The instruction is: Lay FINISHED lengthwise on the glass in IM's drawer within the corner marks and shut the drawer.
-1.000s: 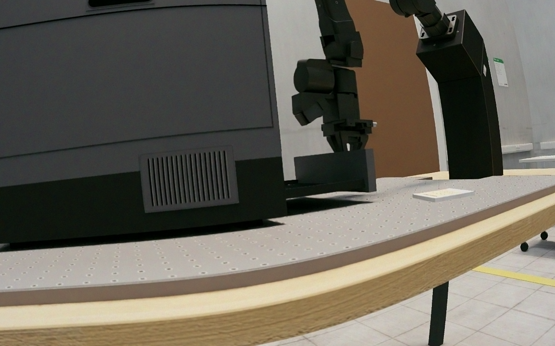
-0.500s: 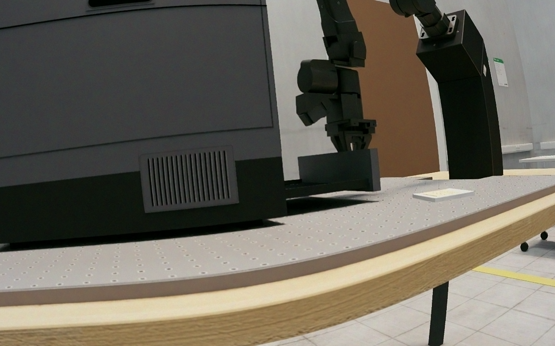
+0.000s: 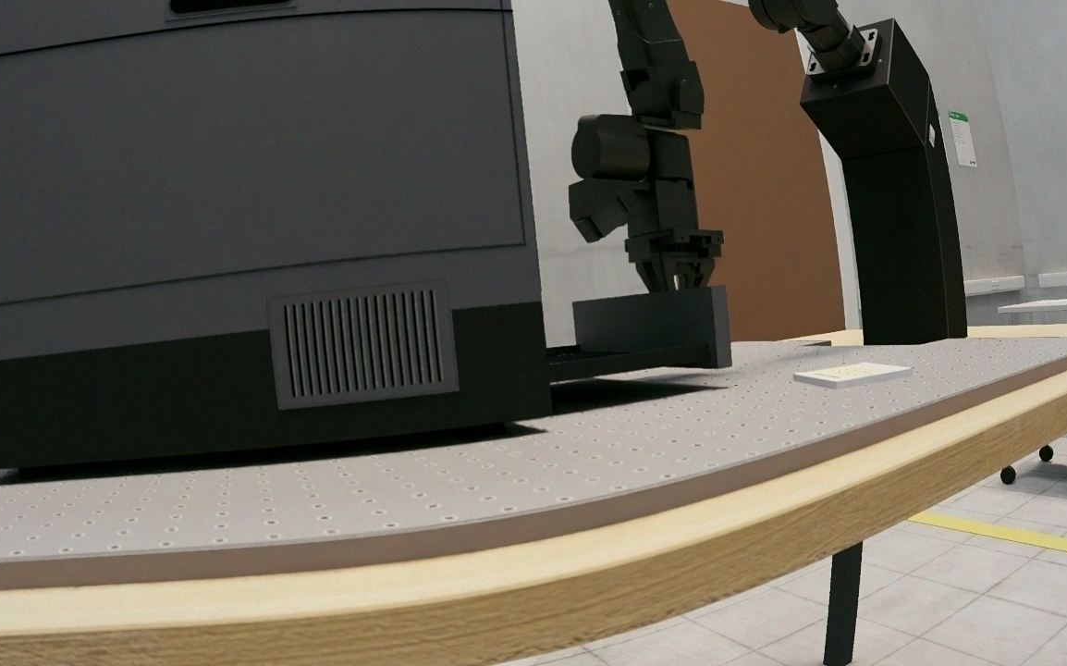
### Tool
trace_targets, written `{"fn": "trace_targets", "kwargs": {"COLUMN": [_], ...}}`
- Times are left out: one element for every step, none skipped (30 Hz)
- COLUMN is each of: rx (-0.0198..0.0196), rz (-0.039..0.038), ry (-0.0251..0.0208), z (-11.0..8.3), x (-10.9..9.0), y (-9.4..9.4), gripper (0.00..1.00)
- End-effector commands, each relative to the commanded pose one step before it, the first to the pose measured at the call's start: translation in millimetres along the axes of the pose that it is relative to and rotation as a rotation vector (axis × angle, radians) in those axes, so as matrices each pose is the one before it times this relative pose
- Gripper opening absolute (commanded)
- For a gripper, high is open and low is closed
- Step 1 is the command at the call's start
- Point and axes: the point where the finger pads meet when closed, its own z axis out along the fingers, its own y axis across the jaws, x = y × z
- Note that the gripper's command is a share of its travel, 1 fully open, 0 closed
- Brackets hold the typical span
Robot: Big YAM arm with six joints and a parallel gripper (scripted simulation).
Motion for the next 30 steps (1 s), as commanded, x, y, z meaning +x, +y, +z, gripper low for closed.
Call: {"fn": "trace_targets", "kwargs": {"rx": [-0.00287,0.0,0.0,0.0,0.0,0.0,0.0,0.0,0.0,0.0,0.0,0.0,0.0,0.0,0.0,0.0,0.0,0.0,0.0,0.0,0.0,0.0,0.0,0.0,0.0,-0.00078,-0.0008,0.00044,0.0,0.0], "rz": [0.00757,0.0,0.0,0.0,0.0,0.0,0.0,0.0,0.0,0.0,0.0,0.0,0.0,0.0,0.0,0.0,0.0,0.0,0.0,0.0,0.0,0.0,0.0,0.0,0.0,-0.0017,-0.00134,0.00197,0.0,0.0], "ry": [0.09463,0.0,0.0,0.0,0.0,0.0,0.0,0.0,0.0,0.0,0.0,0.0,0.0,0.0,0.0,0.0,0.0,0.0,0.0,0.0,0.0,0.0,0.0,0.0,0.0,-0.01198,-0.01028,0.00582,0.0,0.0], "z": [-1.7,0.0,0.0,0.0,0.0,0.0,0.0,0.0,0.0,0.0,0.0,0.0,0.0,0.0,0.0,0.0,0.0,0.0,0.0,0.0,0.0,0.0,0.0,0.0,0.0,-0.04,-0.05,-0.06,0.0,0.0], "x": [46.75,0.0,0.0,0.0,0.0,0.0,0.0,0.0,0.0,0.0,0.0,0.0,0.0,0.0,0.0,0.0,0.0,0.0,0.0,0.0,0.0,0.0,0.0,0.0,0.0,-1.57,-1.15,2.84,0.0,0.0], "y": [3.75,0.0,0.0,0.0,0.0,0.0,0.0,0.0,0.0,0.0,0.0,0.0,0.0,0.0,0.0,0.0,0.0,0.0,0.0,0.0,0.0,0.0,0.0,0.0,0.0,0.21,0.21,-0.11,0.0,0.0], "gripper": [0.08,0.08,0.08,0.08,0.08,0.08,0.08,0.08,0.08,0.08,0.08,0.08,0.08,0.08,0.08,0.08,0.08,0.08,0.08,0.08,0.08,0.08,0.08,0.08,0.08,0.08,0.08,0.08,0.08,0.08]}}
